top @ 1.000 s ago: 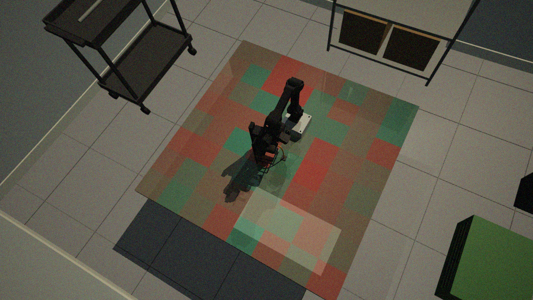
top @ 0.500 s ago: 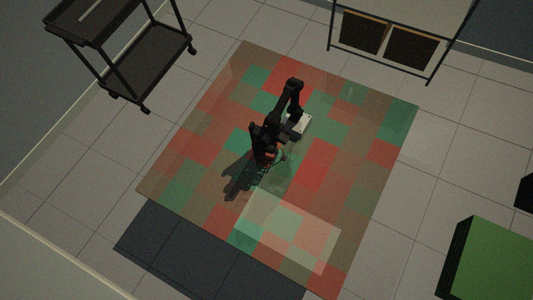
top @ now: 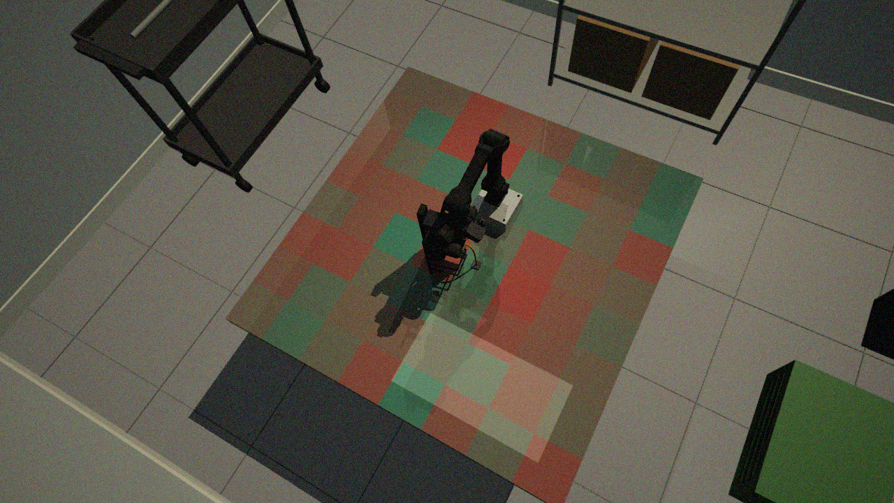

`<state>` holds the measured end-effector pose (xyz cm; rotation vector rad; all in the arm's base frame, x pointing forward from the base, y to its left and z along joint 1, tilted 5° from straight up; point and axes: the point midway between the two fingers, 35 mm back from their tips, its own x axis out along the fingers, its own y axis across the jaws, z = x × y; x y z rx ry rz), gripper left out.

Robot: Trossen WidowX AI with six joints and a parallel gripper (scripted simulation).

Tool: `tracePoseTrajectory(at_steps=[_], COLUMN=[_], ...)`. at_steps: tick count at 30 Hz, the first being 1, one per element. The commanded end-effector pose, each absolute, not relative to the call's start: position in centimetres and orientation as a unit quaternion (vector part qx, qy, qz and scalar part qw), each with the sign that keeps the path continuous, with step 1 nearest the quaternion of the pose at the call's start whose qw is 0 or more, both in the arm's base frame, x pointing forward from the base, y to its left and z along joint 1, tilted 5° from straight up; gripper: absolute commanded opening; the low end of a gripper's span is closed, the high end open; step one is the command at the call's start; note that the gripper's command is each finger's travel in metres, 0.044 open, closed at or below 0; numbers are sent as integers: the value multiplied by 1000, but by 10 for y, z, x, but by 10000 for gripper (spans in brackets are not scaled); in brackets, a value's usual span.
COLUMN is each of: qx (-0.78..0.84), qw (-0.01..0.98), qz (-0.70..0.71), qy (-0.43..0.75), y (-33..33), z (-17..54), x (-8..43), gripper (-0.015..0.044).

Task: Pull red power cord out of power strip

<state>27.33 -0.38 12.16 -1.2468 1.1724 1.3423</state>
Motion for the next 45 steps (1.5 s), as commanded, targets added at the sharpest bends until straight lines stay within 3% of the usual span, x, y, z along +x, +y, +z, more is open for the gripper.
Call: tracePoseTrajectory(at_steps=[1,7,40,45], qx=[-509,-509,-508,-508], qw=[466,466,465,463], qz=[545,545,547,547], qy=[476,476,476,477], y=[-4,-3,48,34], z=[122,122,123,123], x=[274,274,268,269], gripper=[55,0,0,131])
